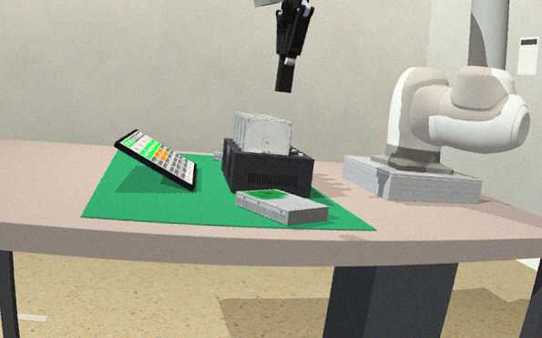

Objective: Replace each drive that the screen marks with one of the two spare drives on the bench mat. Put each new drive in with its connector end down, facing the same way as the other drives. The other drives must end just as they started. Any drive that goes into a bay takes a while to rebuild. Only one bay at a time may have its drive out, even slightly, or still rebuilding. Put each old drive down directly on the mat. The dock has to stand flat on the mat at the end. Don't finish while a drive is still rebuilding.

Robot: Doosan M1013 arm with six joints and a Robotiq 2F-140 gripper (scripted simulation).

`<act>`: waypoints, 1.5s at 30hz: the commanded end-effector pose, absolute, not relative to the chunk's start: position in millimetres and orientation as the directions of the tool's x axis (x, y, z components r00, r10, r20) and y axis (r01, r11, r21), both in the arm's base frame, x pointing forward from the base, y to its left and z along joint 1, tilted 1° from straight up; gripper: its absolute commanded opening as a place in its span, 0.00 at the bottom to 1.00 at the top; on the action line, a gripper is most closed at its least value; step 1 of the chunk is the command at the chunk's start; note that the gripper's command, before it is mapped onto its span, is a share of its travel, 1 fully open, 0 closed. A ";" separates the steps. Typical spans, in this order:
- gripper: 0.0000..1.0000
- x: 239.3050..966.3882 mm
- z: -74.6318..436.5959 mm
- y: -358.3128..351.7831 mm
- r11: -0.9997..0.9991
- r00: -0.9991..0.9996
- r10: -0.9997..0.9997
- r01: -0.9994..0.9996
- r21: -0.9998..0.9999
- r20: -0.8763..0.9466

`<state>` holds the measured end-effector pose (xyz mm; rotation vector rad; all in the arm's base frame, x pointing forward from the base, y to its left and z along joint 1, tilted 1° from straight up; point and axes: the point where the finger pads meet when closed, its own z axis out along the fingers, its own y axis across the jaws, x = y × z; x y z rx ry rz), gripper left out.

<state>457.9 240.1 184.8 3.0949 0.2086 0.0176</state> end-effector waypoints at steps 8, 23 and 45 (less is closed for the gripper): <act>0.10 442.2 165.1 311.1 -0.688 0.689 0.725 0.724 0.041 -0.008; 0.89 439.5 162.8 319.0 0.008 -0.007 0.999 0.999 0.035 -0.034; 0.89 439.5 162.8 319.0 0.436 -0.436 0.900 0.900 -0.008 -0.005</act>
